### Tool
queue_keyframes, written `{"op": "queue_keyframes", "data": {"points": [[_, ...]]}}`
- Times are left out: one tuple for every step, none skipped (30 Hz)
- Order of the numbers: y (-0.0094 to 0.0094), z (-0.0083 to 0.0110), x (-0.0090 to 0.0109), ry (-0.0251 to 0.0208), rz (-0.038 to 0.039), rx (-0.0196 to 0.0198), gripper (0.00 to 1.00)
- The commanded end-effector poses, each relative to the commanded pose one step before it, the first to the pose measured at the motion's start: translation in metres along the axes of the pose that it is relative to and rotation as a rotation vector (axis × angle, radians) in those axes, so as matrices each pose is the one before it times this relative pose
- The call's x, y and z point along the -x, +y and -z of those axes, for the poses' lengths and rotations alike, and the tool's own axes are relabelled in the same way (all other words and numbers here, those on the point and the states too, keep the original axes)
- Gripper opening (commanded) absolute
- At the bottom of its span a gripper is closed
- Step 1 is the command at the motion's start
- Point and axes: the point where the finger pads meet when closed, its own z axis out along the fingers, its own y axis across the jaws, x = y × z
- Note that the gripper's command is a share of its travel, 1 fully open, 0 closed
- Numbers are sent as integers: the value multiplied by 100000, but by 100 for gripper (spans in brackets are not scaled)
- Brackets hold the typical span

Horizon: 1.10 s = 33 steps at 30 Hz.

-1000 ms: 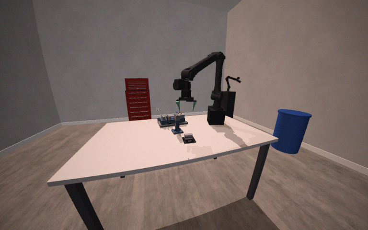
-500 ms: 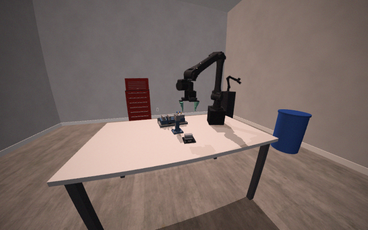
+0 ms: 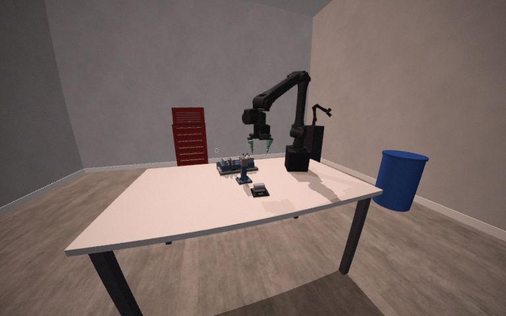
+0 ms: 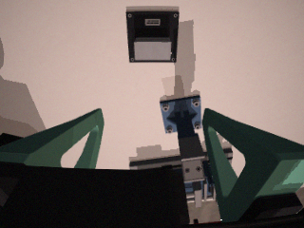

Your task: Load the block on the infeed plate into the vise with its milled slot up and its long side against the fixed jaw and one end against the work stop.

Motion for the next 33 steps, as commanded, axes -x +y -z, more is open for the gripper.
{"op": "queue_keyframes", "data": {"points": [[-237,1038,-63,-1672,531,-2506,81],[0,0,0,0,0,0,81],[0,0,0,0,0,0,81],[0,0,0,0,0,0,81],[0,0,0,0,0,0,81],[0,0,0,0,0,0,81],[0,0,0,0,0,0,81],[0,0,0,0,0,0,81],[0,0,0,0,0,0,81],[0,0,0,0,0,0,81],[0,0,0,0,0,0,81],[0,0,0,0,0,0,81],[0,0,0,0,0,0,81],[0,0,0,0,0,0,81],[0,0,0,0,0,0,81],[0,0,0,0,0,0,81],[0,0,0,0,0,0,81],[0,0,0,0,0,0,81],[0,0,0,0,0,0,81],[-1,-2,1,-1,0,-1,81],[-2,-6,2,-2,1,-2,81],[-4,-11,3,-3,1,-4,81],[-6,-19,5,-5,2,-7,81],[-9,-27,7,-8,3,-10,81],[-13,-38,10,-11,4,-14,81],[-17,-50,13,-14,5,-18,81],[-22,-63,16,-18,6,-23,81],[10,-77,-7,83,-9,120,81],[0,0,0,0,0,0,81],[0,0,0,0,0,0,81],[158,-92,-111,521,-79,734,81],[-29,-110,21,-4,7,-2,81],[-44,-128,33,-37,13,-47,81]]}}
